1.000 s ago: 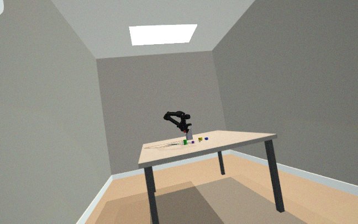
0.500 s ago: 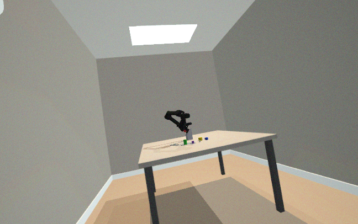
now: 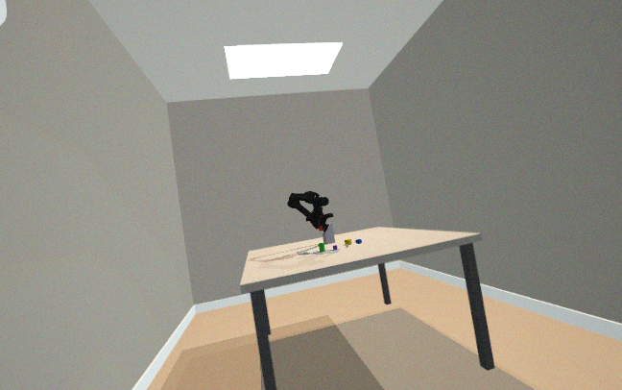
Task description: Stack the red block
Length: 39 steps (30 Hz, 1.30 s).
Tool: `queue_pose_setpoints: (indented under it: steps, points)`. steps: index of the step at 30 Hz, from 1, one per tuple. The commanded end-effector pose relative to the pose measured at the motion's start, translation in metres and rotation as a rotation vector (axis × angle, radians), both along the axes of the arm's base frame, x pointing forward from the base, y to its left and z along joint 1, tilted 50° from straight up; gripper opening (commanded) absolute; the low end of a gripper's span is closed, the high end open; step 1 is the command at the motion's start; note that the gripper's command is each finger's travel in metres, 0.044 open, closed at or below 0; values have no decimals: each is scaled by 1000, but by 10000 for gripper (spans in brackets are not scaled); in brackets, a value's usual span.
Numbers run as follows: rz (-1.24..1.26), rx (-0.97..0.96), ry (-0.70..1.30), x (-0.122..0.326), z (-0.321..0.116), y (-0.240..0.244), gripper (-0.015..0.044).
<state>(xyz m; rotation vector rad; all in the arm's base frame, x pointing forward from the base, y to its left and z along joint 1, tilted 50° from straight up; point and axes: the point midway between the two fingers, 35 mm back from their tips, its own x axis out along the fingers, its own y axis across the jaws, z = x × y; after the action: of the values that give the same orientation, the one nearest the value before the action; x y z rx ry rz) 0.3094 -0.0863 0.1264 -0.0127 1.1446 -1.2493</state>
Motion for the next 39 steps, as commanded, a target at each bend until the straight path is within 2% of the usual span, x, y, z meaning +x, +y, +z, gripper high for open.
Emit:
queue_pose_setpoints:
  steps: [1, 15, 39]
  points:
    - [4, -6, -5, 14, 5, -6, 0]
    - [0, -19, -7, 54, 18, -37, 0]
    - [0, -22, -8, 46, -23, -87, 0]
